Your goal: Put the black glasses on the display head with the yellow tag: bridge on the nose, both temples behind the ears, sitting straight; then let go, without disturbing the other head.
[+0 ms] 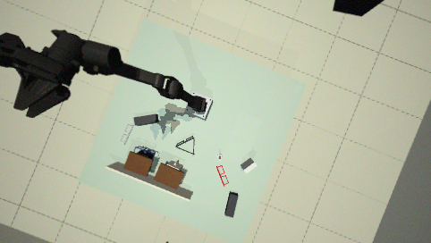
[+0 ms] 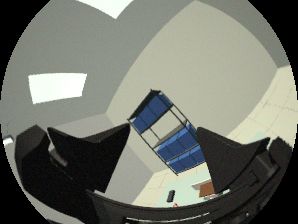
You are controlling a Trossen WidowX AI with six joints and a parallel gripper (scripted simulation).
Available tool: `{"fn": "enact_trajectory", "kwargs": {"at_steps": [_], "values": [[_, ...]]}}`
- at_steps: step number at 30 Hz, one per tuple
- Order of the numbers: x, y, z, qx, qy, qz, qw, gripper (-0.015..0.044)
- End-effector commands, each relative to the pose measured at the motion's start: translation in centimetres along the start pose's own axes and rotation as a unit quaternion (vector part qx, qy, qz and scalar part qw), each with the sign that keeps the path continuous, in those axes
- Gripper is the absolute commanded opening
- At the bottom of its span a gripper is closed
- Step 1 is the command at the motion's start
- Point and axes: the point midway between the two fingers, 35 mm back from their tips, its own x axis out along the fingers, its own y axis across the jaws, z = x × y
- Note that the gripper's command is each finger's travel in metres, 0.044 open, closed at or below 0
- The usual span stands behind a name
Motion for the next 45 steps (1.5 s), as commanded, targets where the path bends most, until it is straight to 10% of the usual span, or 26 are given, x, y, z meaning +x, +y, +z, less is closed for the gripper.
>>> {"fn": "enact_trajectory", "kwargs": {"at_steps": [1,8,17,31,45], "values": [[0.0,0.0,0.0,0.0,0.0,0.0,1.0,0.0426],[0.0,0.0,0.0,0.0,0.0,0.0,1.0,0.044],[2.8,-3.2,1.1,0.067,-0.028,0.048,0.996,0.0204],[10.4,-15.4,-1.4,0.234,-0.103,0.015,0.967,0.02],[16.5,-28.7,-16.8,0.335,-0.072,-0.195,0.919,0.02]]}}
